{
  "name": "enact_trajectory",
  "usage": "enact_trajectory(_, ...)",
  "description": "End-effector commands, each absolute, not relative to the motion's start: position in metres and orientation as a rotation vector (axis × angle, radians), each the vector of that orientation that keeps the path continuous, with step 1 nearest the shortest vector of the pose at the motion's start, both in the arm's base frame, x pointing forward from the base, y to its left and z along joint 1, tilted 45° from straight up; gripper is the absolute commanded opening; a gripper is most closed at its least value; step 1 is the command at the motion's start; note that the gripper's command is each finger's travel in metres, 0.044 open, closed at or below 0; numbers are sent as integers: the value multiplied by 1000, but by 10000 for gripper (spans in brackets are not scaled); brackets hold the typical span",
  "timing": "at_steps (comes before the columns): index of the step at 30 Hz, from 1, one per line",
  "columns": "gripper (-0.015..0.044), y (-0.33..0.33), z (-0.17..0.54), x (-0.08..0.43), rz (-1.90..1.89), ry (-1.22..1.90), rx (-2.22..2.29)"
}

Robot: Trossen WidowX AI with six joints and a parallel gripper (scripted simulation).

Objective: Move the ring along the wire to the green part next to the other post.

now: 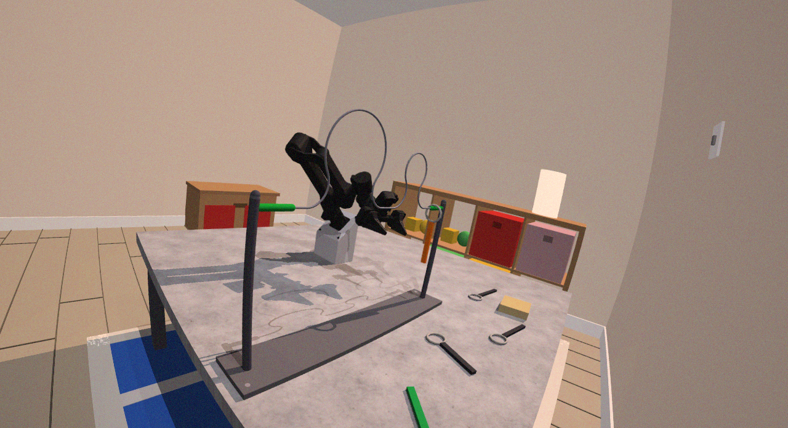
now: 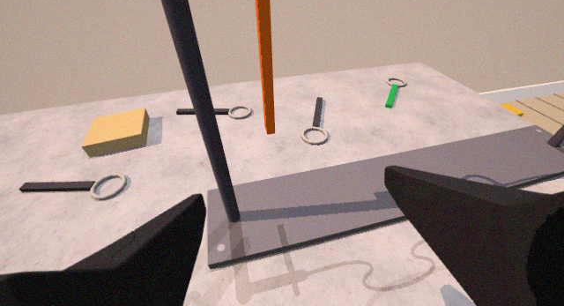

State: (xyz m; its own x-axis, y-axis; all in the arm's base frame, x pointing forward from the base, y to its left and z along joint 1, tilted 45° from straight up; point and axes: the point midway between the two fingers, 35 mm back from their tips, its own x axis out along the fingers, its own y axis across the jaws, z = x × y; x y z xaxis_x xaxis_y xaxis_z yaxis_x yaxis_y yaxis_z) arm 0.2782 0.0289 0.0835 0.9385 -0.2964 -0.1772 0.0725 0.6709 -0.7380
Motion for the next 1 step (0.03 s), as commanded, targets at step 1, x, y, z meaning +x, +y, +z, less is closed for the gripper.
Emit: enact_trajectory(1, 440, 28, 83, 277, -214, 299, -811)
